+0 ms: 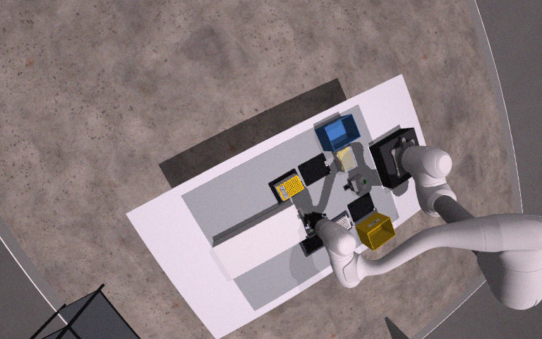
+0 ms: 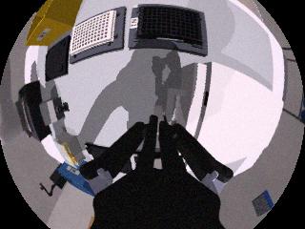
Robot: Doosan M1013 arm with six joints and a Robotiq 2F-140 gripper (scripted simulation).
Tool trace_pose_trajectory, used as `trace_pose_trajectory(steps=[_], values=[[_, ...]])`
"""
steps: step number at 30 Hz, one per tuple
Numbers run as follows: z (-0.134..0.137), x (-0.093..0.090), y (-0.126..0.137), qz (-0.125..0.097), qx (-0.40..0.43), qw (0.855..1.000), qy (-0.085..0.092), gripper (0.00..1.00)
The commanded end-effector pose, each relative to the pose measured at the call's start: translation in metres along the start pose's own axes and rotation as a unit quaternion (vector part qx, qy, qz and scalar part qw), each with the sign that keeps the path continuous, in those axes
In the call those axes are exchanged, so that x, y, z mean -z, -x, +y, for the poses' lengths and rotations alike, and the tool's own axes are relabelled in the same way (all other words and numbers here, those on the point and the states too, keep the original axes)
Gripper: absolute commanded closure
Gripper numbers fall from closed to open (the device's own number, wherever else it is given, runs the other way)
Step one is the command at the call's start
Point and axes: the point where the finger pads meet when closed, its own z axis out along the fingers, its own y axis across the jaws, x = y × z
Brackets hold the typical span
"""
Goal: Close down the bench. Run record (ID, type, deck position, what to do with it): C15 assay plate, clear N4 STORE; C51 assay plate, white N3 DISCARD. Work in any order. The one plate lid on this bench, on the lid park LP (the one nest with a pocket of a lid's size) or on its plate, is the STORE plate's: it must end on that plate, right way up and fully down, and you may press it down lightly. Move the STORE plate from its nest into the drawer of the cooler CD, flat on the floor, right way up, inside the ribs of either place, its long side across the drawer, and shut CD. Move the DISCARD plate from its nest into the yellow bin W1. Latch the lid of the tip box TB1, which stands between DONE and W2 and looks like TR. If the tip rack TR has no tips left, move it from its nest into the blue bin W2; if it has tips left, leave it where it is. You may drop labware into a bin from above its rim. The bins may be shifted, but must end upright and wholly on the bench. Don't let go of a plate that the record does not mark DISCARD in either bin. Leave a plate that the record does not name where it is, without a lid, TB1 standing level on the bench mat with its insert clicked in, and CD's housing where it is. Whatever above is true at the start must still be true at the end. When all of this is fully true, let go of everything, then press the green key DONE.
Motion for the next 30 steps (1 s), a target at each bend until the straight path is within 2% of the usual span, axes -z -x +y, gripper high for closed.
trace_pose_trajectory(steps=[1, 25, 30], values=[[0.0012, 0.0005, 0.0, 0.0, 0.0, 1.0, 0.001, 1.0], [0.0012, 0.0005, 0.0, 0.0, 0.0, 1.0, 0.001, 1.0], [-0.0054, 0.0004, 0.0, 0.0, 0.0, 1.0, 0.001, 1.0]])
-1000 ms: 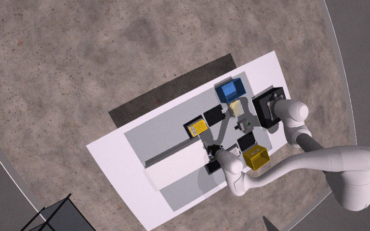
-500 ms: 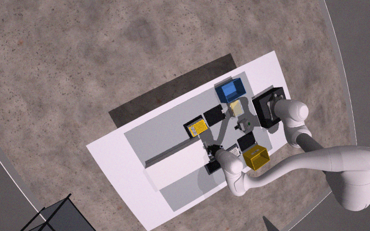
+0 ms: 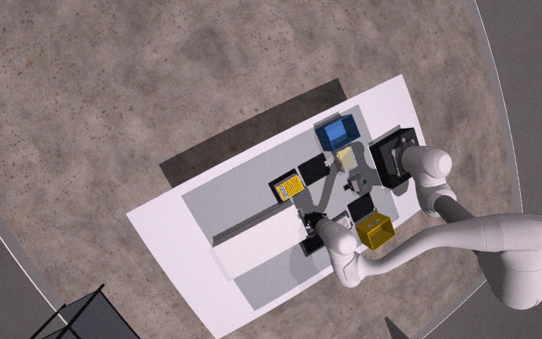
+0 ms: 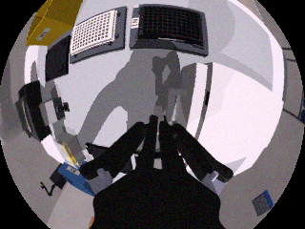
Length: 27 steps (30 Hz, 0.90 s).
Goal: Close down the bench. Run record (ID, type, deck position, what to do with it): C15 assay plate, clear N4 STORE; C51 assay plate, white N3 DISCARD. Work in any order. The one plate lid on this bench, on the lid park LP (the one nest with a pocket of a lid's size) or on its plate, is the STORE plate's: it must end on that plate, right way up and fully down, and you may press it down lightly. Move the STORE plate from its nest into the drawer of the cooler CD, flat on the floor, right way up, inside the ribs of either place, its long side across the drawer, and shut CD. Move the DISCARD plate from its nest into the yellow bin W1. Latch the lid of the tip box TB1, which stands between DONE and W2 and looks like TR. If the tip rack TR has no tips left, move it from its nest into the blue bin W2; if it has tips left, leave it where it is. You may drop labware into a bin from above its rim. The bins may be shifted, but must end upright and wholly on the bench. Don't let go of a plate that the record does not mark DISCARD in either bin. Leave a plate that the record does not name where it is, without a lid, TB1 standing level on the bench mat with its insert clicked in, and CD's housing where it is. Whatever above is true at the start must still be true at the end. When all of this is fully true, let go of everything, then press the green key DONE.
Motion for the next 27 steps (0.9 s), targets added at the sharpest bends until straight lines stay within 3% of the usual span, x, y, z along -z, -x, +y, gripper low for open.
trace_pose_trajectory(steps=[1, 27], values=[[-0.005, 0.0, 0.0, 0.0, 0.0, 1.0, 0.0, 1.0], [-0.034, 0.0, 0.0, 0.0, 0.0, 1.0, 0.0, 1.0]])
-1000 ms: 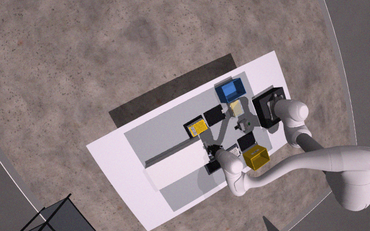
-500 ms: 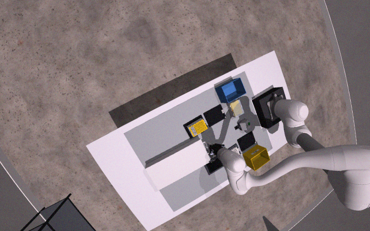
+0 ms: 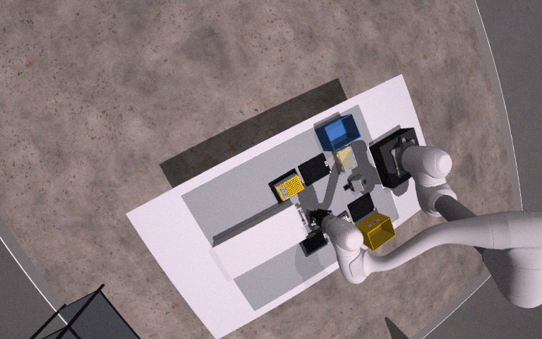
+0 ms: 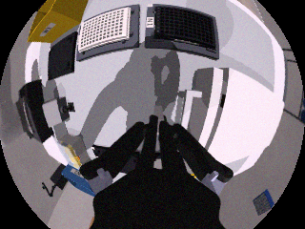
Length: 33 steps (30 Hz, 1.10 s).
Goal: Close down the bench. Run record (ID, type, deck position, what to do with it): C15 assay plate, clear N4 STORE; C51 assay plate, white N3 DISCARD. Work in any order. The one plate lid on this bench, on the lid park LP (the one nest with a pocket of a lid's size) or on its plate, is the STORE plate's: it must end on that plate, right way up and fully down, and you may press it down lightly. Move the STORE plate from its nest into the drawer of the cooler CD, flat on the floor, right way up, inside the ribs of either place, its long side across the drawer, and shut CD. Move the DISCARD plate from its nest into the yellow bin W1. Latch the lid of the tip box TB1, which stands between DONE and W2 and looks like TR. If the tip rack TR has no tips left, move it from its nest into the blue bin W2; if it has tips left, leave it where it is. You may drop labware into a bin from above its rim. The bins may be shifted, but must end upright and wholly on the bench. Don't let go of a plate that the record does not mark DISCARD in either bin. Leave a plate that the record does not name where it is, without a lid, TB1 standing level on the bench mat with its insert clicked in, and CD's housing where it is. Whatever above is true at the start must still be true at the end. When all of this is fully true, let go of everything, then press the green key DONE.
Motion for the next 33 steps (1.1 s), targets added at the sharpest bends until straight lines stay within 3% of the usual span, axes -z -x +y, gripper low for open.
trace_pose_trajectory(steps=[1, 18, 33], values=[[-0.005, 0.0, 0.0, 0.0, 0.0, 1.0, 0.0, 1.0], [-0.025, 0.0, 0.0, 0.0, 0.0, 1.0, 0.0, 1.0], [-0.025, 0.003, 0.0, 0.0, 0.0, 1.0, 0.0, 1.0]])
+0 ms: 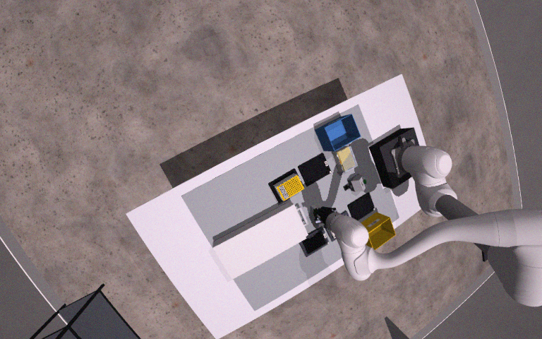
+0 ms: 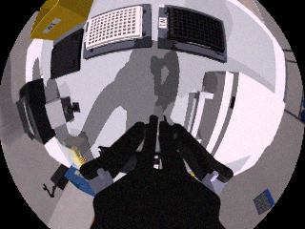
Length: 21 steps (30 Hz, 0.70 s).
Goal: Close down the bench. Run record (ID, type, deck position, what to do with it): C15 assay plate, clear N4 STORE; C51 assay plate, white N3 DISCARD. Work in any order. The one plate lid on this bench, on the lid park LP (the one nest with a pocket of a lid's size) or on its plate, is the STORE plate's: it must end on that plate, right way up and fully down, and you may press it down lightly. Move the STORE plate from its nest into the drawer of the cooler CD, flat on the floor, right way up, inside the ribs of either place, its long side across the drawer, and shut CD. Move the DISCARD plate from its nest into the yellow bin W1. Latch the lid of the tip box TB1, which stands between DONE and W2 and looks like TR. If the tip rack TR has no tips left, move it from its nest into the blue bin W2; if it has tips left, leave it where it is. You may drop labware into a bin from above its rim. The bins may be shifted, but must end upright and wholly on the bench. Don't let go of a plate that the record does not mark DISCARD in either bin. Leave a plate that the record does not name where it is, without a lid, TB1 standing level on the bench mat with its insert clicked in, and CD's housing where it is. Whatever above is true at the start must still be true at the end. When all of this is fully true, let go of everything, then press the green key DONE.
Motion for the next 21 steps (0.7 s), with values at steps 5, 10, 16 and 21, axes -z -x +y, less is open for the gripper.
trace_pose_trajectory(steps=[5, 10, 16, 21], values=[[0.0, 0.009, 0.0, 0.0, 0.0, 1.0, 0.0, 1.0], [0.0, 0.016, 0.0, 0.0, 0.0, 1.0, 0.0, 1.0], [0.0, 0.021, 0.0, 0.0, 0.0, 1.0, 0.0, 1.0], [0.0, 0.028, 0.0, 0.0, 0.0, 1.0, 0.0, 1.0]])
